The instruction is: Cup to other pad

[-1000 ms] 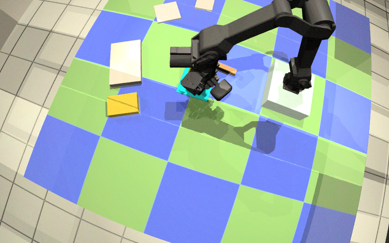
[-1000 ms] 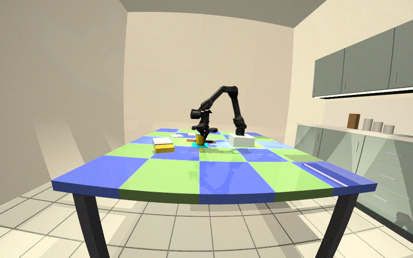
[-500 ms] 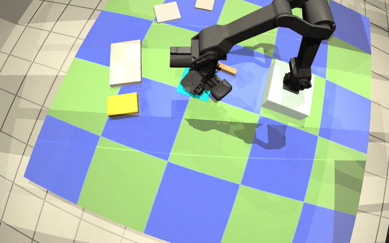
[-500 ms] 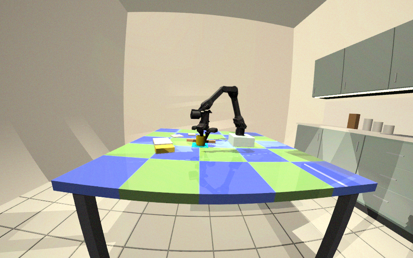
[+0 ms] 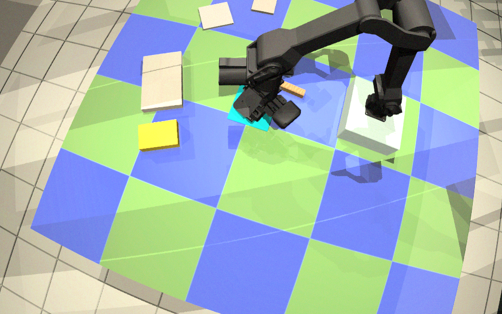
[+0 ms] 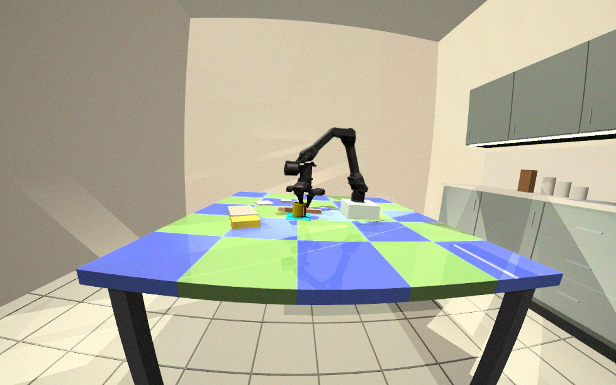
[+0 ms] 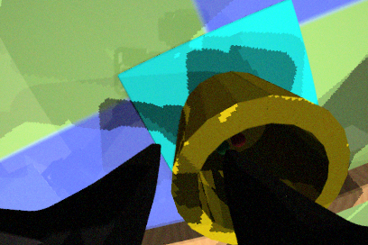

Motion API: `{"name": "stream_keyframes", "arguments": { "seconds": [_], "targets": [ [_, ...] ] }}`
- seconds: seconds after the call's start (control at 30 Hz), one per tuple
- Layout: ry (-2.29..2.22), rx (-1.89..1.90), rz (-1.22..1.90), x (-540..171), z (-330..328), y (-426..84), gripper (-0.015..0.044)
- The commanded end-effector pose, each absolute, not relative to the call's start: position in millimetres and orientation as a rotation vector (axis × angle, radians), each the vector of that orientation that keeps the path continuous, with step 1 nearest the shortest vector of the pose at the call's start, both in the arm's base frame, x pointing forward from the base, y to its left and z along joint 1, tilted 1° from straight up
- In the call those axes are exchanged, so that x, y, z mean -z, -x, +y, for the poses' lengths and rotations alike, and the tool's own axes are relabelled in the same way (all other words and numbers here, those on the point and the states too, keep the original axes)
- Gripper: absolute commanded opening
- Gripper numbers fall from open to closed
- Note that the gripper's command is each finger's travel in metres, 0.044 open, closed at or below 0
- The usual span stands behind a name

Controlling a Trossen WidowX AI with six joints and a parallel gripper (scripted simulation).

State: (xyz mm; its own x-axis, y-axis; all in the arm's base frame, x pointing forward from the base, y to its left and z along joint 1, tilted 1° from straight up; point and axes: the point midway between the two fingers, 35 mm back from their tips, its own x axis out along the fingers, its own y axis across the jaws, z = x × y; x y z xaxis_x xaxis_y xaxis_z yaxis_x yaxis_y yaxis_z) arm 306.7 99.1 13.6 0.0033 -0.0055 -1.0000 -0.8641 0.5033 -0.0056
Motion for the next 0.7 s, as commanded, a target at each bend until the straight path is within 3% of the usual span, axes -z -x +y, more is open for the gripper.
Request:
{"name": "stream_keyframes", "arguments": {
  "seconds": [0.0,0.63,0.67],
  "targets": [
    [0.816,-0.805,1.403,-25,100,-308,0.0146],
    [0.813,-0.804,1.403,-55,98,-306,0.0146],
    [0.816,-0.803,1.408,-50,98,-306,0.0173]
  ]
}}
